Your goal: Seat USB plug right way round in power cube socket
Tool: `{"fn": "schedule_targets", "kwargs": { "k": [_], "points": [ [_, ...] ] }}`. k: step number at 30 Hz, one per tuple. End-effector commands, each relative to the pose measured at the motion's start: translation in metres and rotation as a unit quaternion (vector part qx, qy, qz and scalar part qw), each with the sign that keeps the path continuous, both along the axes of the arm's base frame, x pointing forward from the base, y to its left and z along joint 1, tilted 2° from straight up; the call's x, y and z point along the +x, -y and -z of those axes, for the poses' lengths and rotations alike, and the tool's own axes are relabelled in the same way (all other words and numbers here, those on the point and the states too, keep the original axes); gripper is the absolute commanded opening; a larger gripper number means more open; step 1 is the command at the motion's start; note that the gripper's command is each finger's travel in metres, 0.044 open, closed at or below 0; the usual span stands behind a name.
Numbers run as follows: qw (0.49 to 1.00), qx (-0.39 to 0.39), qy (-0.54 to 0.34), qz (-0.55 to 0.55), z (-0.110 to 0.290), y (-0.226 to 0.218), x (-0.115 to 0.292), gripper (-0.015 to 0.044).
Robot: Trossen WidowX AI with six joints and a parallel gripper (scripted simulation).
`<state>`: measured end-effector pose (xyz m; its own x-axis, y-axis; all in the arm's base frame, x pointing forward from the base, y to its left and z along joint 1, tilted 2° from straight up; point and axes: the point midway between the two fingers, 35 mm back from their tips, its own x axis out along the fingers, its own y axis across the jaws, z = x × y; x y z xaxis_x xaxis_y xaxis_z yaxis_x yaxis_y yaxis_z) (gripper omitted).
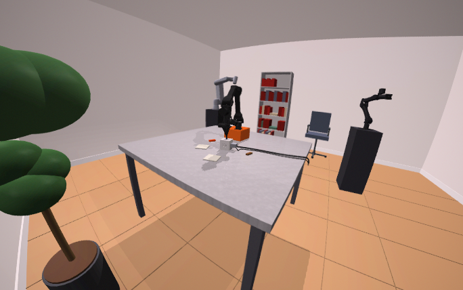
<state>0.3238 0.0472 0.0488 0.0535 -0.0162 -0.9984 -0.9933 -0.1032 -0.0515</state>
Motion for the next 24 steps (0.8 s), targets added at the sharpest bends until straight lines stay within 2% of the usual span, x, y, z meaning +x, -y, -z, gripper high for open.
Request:
{"fn": "schedule_targets", "kwargs": {
  "k": [1, 14, 18, 24],
  "points": [
    [1.0, 0.0, -0.003, 0.001, 0.0032, 0.0001, 0.0, 0.0],
    [1.0, 0.0, -0.003, 0.001, 0.0032, 0.0001, 0.0, 0.0],
    [1.0, 0.0, 0.0, 0.0, 0.0001, 0.0, 0.0, 0.0095],
    [1.0, 0.0, 0.0, 0.0, 0.0001, 0.0, 0.0, 0.0095]
  ]
}}
